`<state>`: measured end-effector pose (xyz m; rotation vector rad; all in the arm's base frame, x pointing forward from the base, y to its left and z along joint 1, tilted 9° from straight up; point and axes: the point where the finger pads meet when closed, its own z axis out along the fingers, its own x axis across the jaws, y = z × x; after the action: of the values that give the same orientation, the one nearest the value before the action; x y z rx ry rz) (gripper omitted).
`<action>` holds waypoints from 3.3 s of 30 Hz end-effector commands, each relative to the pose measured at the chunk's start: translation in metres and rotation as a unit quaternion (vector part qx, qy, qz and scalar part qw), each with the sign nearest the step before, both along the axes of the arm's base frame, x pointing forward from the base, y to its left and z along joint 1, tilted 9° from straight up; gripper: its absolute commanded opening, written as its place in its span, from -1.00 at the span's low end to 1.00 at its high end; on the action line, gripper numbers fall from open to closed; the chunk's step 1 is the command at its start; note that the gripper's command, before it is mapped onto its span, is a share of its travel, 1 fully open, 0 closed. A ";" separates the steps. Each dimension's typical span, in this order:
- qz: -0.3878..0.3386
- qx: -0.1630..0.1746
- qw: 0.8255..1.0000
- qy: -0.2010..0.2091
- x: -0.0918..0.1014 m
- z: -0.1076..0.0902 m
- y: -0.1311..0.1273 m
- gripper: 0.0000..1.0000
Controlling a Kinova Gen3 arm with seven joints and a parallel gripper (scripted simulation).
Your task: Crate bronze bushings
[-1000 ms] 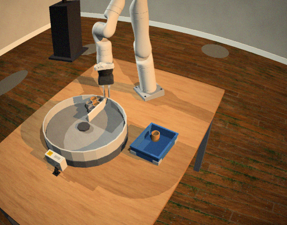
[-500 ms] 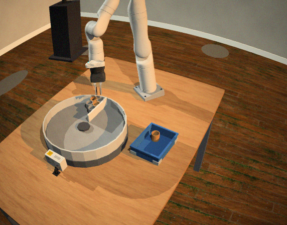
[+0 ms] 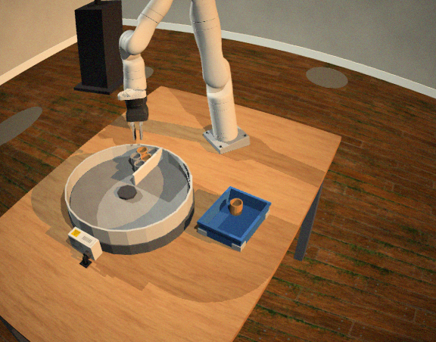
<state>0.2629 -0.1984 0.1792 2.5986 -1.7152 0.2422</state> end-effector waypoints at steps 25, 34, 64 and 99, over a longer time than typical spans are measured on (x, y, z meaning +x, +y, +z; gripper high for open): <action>-0.004 0.001 1.000 -0.001 0.002 -0.021 -0.004 -0.10; -0.005 -0.001 1.000 -0.002 0.003 -0.034 -0.007 -0.10; -0.005 0.000 1.000 -0.002 0.004 -0.042 -0.007 -0.10; -0.005 0.000 1.000 -0.002 0.006 -0.051 -0.008 -0.10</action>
<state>0.2682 -0.2079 0.1290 2.5875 -1.7286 0.2513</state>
